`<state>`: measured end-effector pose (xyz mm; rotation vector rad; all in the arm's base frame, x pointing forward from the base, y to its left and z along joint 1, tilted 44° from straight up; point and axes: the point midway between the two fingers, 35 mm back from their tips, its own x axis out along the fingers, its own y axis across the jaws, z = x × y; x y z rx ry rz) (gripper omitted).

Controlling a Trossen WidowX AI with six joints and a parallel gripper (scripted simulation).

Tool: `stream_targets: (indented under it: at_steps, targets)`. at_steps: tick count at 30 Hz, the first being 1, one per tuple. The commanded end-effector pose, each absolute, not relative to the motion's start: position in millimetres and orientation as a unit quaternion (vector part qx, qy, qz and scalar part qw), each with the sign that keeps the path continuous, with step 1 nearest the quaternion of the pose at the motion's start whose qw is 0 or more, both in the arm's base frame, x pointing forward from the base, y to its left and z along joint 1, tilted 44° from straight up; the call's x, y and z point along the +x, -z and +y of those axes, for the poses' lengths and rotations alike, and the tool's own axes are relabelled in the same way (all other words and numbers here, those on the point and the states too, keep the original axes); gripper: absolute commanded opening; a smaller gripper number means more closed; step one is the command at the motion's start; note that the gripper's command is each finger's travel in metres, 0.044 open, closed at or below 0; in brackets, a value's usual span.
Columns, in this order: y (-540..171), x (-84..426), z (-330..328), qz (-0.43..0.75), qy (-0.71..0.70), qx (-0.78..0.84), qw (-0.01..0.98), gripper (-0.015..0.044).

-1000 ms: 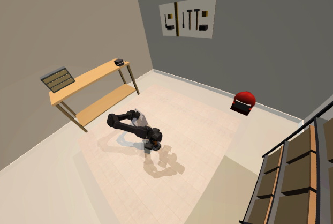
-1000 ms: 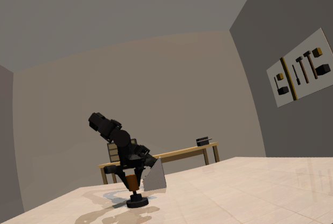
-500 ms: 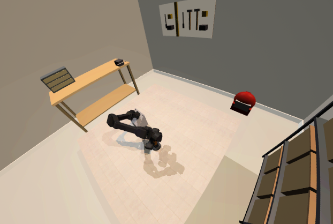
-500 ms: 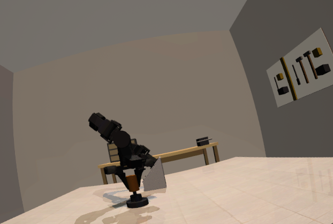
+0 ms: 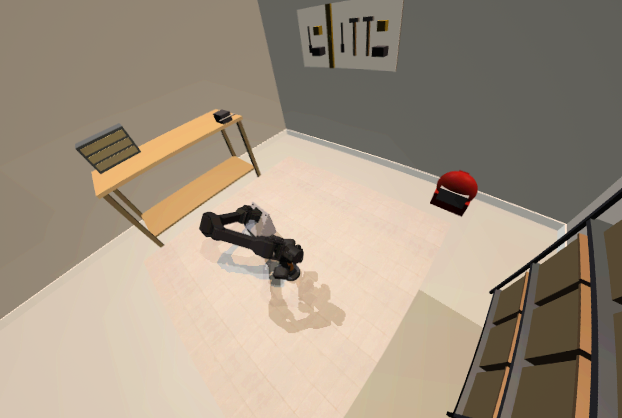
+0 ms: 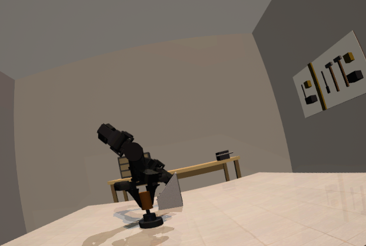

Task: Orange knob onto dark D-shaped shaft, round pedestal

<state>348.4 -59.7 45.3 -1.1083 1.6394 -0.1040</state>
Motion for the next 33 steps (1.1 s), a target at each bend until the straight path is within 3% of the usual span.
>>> stream_targets:
  at_steps: [1, 22, 33]
  targets:
    - [-45.0, 347.5, -60.1, 0.692, 0.023, -0.486, 0.533, 0.0]
    - [-46.1, 348.6, -58.5, 0.692, 0.023, -0.486, 0.533, 0.0]
    - [-45.1, 347.4, -60.4, 0.691, -0.05, -0.539, 0.479, 0.0]
